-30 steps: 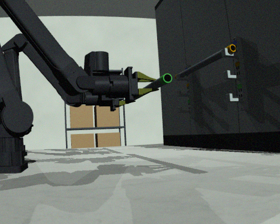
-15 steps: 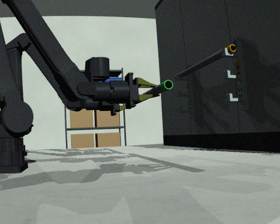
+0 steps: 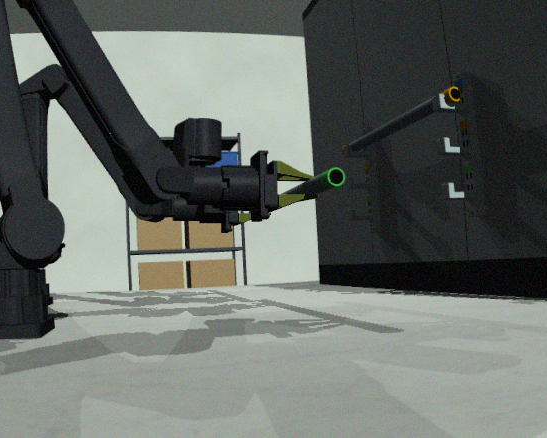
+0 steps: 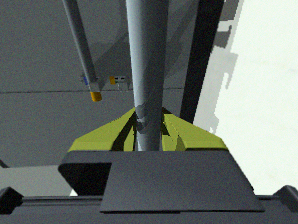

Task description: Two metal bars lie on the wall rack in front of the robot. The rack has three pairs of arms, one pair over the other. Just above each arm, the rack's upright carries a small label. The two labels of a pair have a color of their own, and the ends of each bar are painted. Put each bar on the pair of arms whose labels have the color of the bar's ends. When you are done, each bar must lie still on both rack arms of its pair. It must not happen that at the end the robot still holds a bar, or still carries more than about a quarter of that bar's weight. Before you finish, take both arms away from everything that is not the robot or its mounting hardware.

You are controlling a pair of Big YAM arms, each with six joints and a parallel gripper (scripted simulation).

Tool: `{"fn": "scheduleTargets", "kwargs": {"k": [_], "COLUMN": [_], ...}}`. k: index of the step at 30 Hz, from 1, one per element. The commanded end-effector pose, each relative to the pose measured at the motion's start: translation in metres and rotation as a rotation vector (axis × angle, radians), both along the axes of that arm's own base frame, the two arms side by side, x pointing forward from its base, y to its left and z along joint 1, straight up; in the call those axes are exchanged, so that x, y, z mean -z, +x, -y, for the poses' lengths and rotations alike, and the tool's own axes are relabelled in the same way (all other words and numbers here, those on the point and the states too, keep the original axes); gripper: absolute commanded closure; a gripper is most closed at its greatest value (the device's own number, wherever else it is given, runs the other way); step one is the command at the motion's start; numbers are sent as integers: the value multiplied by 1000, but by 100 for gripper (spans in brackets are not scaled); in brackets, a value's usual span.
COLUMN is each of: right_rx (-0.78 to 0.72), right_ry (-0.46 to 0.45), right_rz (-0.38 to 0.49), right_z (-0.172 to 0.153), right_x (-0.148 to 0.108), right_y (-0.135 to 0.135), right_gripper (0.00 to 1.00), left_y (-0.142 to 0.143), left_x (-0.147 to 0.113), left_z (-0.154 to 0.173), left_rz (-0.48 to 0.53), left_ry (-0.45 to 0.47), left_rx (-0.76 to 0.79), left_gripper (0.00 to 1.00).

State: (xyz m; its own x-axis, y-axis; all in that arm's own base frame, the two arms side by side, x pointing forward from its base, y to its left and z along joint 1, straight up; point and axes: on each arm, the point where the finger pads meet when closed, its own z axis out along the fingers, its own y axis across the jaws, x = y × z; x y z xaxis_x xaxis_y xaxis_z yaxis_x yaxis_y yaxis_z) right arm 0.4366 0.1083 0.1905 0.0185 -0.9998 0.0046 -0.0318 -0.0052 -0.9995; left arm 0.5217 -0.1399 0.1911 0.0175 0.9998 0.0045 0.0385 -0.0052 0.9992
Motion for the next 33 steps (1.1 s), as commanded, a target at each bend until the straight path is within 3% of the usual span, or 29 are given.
{"fn": "scheduleTargets", "kwargs": {"k": [1, 33], "right_rx": [16, 16], "right_ry": [29, 29], "right_rz": [85, 85], "right_z": [1, -1], "right_x": [-35, -47], "right_y": [21, 70], "right_gripper": [100, 100], "left_y": [22, 71], "left_x": [-31, -42], "left_z": [-6, -7], "left_rz": [74, 75], "left_ry": [-28, -28], "left_rx": [-24, -25], "left_gripper": [100, 100]}}
